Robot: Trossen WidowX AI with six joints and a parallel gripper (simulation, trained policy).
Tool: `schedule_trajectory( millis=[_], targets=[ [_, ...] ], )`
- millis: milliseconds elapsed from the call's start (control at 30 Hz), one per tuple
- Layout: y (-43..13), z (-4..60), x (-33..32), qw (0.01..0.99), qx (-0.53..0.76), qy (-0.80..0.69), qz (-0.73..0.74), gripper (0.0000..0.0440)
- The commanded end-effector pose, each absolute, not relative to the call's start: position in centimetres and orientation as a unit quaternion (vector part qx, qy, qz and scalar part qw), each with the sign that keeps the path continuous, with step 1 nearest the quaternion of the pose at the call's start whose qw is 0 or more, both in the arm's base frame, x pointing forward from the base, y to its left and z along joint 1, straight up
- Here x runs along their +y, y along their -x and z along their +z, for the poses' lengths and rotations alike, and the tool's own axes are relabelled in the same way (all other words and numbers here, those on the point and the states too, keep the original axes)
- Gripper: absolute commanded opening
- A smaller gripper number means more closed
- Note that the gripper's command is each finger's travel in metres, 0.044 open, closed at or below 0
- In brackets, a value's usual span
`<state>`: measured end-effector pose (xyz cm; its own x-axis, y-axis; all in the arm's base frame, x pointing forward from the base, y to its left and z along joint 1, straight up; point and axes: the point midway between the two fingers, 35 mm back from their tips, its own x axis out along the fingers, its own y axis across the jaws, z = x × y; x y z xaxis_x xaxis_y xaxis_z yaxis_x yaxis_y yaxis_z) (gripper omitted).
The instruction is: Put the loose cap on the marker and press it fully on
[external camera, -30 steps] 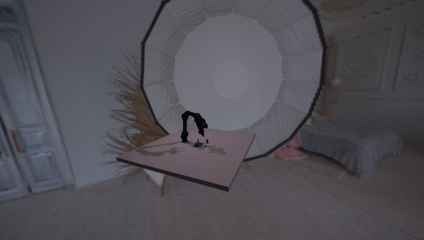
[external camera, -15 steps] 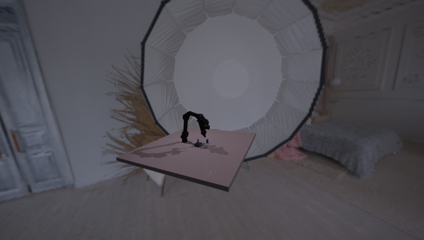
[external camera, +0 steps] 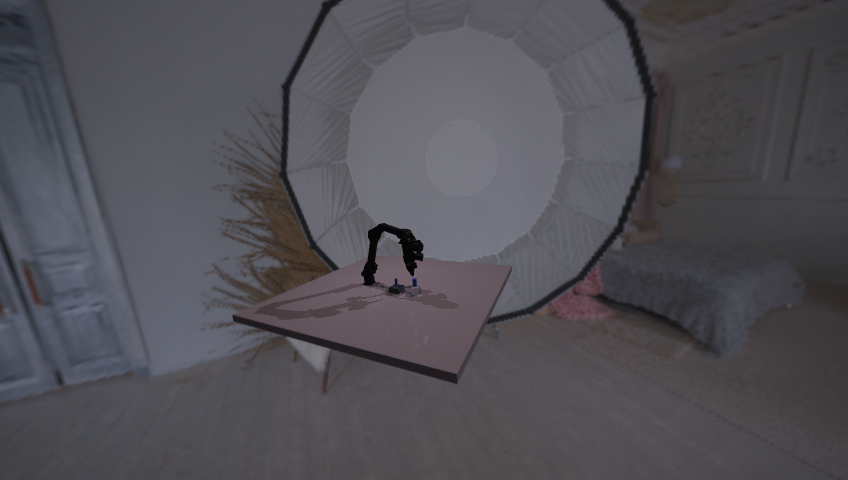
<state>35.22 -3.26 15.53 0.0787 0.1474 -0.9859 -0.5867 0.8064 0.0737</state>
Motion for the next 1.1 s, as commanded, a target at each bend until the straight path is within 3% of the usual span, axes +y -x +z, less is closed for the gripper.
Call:
schedule_trajectory(
  millis=[0,1067],
  targets=[
    [-35.3,15.2,-2.8,0.706,0.635,0.179,0.257,0.0323],
    [-35.0,12.1,2.4,0.639,0.676,0.233,0.285,0.0316]
  ],
)
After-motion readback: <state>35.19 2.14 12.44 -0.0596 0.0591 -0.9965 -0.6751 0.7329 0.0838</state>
